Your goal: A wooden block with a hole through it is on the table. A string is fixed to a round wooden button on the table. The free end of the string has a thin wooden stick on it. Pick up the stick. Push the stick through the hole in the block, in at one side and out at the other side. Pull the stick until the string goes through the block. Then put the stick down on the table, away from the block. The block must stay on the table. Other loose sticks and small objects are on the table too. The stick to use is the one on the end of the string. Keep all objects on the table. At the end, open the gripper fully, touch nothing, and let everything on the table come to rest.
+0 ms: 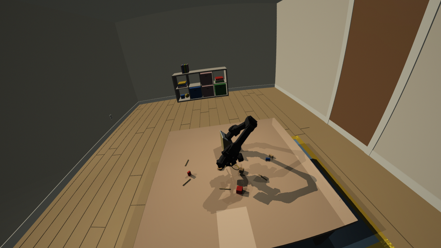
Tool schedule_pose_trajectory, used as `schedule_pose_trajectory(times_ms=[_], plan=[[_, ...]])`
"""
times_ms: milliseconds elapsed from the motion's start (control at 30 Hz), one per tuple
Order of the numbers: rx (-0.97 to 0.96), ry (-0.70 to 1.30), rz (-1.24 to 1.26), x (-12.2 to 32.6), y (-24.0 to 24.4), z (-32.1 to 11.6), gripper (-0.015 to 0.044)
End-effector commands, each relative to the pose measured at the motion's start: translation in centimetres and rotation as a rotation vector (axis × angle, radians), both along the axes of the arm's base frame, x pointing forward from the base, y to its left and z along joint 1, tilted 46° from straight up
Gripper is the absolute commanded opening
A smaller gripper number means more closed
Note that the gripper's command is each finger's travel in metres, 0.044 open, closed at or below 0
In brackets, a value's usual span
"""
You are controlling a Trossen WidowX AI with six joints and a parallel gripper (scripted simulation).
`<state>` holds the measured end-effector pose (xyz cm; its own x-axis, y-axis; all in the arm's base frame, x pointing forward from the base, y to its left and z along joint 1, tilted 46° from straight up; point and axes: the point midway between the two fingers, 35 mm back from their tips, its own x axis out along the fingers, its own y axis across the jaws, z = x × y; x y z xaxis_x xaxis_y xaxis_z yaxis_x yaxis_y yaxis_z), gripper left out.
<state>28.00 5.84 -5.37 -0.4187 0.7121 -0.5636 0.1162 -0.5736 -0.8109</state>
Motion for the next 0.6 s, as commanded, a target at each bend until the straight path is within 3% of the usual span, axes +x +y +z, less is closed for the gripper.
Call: schedule_pose_trajectory(times_ms=[0,567], plan=[[0.051,-0.096,0.066,0.6,0.0,-0.1,0.0],[0.271,-0.531,0.387,2.7,-0.2,-0.8,0.0]])
